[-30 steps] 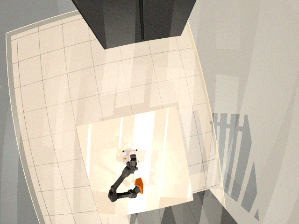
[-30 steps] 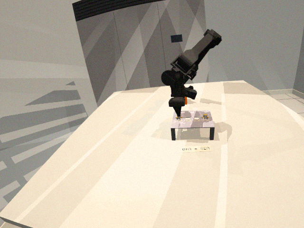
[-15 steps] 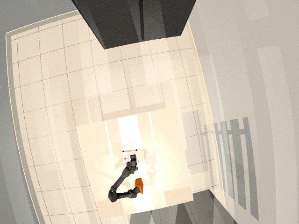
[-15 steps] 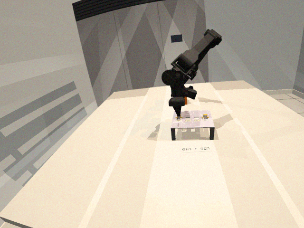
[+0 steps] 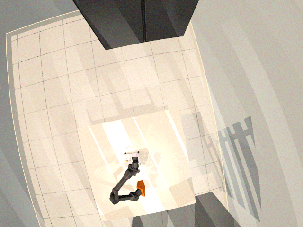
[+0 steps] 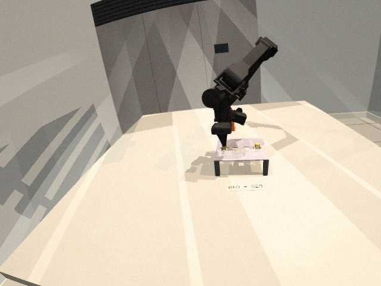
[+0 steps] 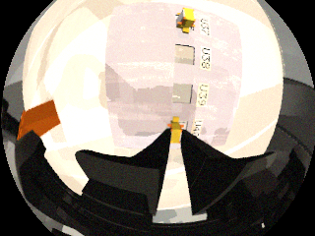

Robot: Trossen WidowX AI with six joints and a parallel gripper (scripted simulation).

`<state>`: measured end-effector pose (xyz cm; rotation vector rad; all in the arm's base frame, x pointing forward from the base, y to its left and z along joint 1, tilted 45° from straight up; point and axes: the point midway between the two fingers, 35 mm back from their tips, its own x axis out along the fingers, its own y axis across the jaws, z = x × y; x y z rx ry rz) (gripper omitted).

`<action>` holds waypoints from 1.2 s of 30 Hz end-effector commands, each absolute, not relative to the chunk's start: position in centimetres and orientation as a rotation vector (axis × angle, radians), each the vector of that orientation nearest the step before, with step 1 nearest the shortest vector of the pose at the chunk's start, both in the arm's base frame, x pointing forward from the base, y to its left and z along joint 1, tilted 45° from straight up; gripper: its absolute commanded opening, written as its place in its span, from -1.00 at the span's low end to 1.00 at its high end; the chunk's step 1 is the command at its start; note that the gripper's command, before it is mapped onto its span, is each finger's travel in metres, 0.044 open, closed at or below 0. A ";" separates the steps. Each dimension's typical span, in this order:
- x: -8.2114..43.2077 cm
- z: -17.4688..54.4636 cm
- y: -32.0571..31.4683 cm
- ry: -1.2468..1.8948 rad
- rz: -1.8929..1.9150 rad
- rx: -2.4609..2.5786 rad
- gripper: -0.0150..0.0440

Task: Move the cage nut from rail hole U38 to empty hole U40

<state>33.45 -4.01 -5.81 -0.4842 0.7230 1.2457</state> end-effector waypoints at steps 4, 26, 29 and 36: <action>33.6 -5.8 -4.1 0.728 1.258 -0.488 -0.40; 33.8 -5.8 -4.1 0.738 1.289 -0.478 -0.40; 33.8 -5.8 -4.1 0.740 1.294 -0.477 -0.40; 33.8 -5.8 -4.1 0.742 1.301 -0.474 -0.40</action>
